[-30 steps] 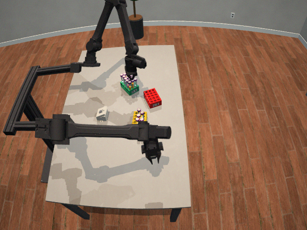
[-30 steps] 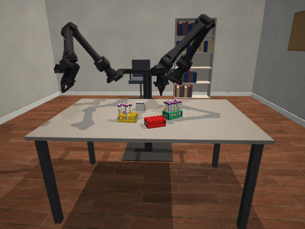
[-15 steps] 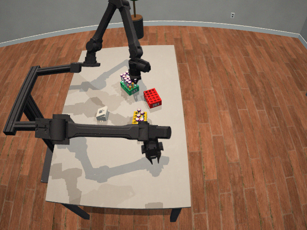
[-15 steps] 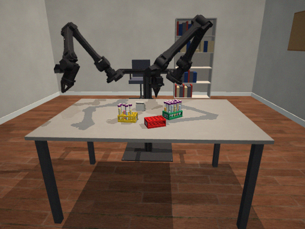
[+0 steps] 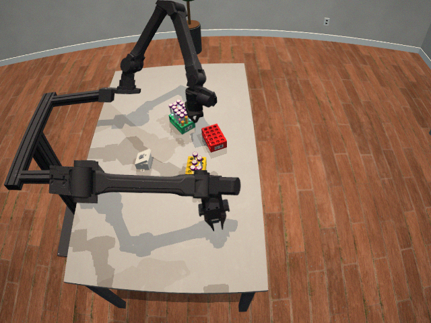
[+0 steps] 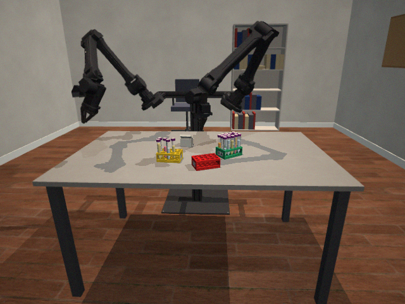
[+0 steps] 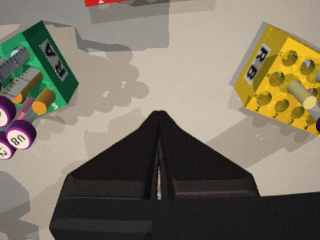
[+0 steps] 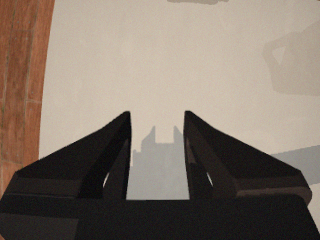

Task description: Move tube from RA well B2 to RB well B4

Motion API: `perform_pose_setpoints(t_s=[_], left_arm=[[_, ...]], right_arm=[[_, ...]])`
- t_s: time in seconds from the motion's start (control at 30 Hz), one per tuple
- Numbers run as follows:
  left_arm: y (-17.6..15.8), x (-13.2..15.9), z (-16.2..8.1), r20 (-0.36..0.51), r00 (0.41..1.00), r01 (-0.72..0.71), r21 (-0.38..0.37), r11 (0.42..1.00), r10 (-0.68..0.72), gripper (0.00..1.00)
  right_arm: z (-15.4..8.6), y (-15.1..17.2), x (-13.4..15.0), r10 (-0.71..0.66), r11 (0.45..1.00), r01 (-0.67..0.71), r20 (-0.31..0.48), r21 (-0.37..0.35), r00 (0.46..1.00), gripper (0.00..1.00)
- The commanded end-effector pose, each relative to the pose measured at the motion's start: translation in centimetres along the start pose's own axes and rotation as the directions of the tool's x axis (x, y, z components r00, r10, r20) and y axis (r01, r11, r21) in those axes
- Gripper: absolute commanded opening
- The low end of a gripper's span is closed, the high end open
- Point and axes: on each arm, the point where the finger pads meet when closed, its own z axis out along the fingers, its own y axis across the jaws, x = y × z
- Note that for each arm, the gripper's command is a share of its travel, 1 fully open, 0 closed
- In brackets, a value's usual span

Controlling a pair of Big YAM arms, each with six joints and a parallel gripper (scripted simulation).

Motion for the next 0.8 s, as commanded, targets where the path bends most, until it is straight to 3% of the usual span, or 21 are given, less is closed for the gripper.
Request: perform_pose_setpoints(t_s=[0.0,0.77], left_arm=[[0.31,1.09,0.71,-0.025,1.0,-0.007,-0.028,1.0,0.006,0.0],[0.18,0.93,0.64,-0.023,1.0,-0.004,-0.025,1.0,0.004,0.0]], right_arm=[[-0.46,0.91,-0.95,0.024,1.0,-0.024,0.006,-0.015,1.0,0.3],[-0.46,0.91,-0.95,0.024,1.0,-0.024,0.006,-0.015,1.0,0.3]])
